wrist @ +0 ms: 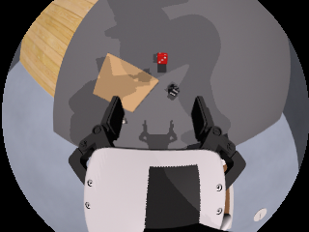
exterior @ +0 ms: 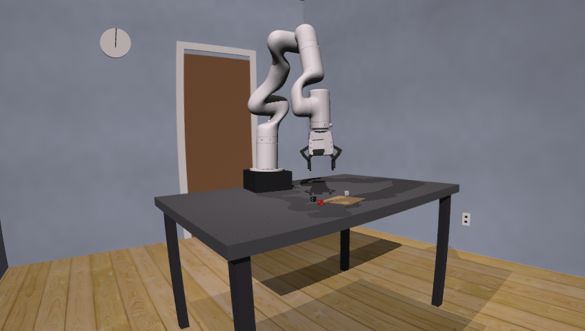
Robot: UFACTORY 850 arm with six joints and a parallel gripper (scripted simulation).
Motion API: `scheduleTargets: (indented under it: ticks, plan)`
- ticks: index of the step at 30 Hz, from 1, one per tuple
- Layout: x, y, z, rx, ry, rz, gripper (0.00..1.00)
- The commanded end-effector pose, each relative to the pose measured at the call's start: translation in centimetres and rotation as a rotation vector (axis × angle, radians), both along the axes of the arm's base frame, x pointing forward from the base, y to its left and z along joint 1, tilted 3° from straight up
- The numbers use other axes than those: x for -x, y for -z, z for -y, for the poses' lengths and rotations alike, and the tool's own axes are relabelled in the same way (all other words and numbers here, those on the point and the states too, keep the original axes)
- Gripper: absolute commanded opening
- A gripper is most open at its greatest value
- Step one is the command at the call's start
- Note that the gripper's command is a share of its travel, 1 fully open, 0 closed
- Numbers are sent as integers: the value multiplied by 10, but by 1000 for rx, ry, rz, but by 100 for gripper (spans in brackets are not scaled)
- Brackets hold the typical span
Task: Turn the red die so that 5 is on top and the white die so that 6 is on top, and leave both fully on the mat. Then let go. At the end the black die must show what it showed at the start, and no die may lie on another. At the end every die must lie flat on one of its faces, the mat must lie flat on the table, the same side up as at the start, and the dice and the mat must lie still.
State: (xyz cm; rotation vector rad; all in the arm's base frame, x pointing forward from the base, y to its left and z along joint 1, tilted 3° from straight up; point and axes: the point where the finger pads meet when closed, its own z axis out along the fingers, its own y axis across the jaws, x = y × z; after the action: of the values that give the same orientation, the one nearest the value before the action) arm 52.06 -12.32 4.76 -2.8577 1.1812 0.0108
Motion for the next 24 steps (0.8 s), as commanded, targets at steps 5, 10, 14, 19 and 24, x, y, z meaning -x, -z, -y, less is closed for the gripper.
scheduleTargets:
  ticks: [5,10,14,19,24]
  plan:
    - [-1,0,11,3,32,-2,100]
    - [-1,0,11,3,32,-2,100]
    - [-1,0,11,3,32,-2,100]
    - [-1,1,11,3,22,-1,100]
    - [-1,1,11,4,-21,1,100]
